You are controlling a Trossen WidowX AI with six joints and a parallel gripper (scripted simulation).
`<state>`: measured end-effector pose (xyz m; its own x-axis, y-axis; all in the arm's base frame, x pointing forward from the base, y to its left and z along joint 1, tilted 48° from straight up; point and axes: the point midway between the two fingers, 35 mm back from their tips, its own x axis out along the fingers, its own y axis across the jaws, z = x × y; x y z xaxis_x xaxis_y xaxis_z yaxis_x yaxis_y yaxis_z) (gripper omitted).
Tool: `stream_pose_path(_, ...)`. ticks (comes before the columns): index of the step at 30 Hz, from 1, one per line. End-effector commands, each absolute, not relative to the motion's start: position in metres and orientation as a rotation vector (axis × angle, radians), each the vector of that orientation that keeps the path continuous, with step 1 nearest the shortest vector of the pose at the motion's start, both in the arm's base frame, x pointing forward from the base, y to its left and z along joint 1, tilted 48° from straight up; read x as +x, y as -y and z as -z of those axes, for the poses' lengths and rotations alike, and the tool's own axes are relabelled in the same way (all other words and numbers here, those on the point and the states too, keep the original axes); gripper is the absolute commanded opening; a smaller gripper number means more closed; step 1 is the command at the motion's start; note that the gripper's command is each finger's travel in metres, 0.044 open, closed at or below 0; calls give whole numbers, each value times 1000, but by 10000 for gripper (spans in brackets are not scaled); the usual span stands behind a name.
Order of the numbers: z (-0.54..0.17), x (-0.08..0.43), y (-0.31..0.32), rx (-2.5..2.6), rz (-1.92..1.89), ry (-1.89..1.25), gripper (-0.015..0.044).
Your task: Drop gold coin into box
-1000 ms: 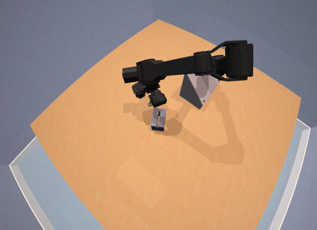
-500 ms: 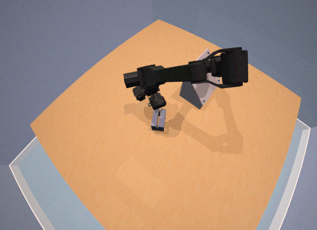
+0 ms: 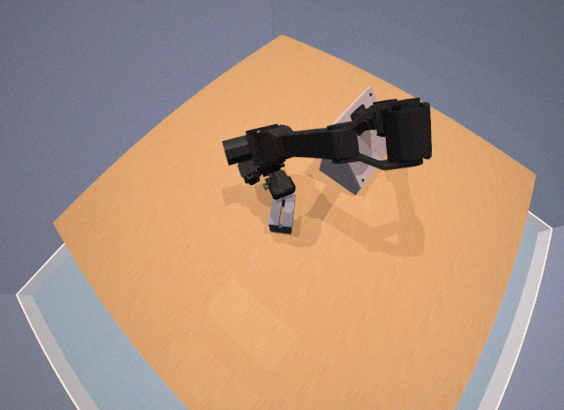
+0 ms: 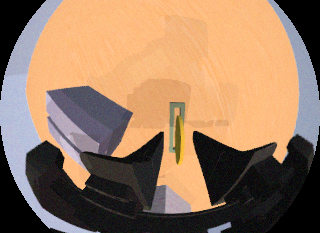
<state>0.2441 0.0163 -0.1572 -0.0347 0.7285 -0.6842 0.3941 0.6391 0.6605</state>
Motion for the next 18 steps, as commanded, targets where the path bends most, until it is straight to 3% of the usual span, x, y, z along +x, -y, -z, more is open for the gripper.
stream_pose_path(1, 162, 239, -23, 950, -345, -1662, 161)
stream_pose_path(11, 168, 238, -31, 952, -347, -1663, 161)
stream_pose_path(17, 168, 238, -31, 952, -347, -1663, 3)
stream_pose_path(18, 168, 238, -31, 952, -347, -1663, 0)
